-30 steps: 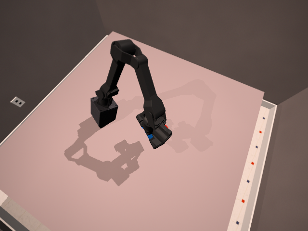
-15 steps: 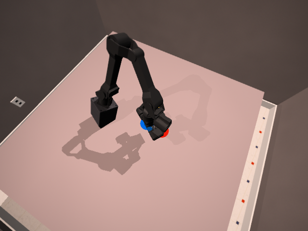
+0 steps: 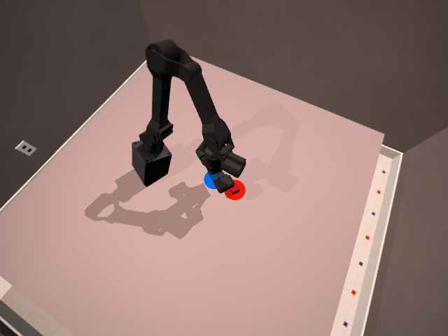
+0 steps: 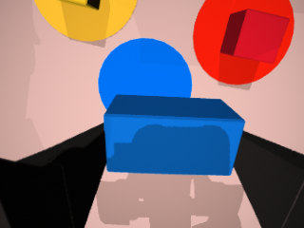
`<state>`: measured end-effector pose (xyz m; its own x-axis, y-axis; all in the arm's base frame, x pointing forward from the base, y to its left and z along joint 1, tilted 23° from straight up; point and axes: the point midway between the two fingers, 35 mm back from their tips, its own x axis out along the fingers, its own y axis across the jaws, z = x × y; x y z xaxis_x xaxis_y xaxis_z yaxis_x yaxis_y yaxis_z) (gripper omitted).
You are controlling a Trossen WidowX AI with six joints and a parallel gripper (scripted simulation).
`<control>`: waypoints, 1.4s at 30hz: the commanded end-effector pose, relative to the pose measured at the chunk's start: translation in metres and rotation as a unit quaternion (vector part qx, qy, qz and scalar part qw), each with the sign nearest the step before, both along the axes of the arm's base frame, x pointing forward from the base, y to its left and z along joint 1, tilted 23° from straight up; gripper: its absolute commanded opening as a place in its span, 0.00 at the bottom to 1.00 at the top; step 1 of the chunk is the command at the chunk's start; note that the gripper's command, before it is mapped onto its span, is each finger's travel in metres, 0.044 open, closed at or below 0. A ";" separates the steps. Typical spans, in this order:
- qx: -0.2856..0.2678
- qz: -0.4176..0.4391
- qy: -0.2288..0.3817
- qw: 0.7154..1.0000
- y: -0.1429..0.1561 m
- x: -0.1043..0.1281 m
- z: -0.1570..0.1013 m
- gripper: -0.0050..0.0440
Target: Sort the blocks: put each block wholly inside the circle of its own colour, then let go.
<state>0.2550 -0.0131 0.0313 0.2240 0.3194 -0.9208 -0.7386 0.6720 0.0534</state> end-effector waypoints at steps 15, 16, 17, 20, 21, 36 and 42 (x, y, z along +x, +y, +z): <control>-0.001 -0.003 -0.005 1.000 0.020 -0.007 -0.015 0.65; -0.001 -0.003 -0.005 1.000 0.021 -0.007 -0.018 0.65; -0.001 -0.002 -0.005 1.000 0.022 -0.007 -0.021 0.65; -0.001 -0.002 -0.004 1.000 0.025 -0.006 -0.028 0.65; -0.001 -0.002 -0.004 1.000 0.025 -0.006 -0.029 0.65; 0.000 -0.002 -0.005 1.000 0.026 -0.004 -0.029 0.65; -0.001 -0.002 -0.004 1.000 0.028 -0.002 -0.038 0.65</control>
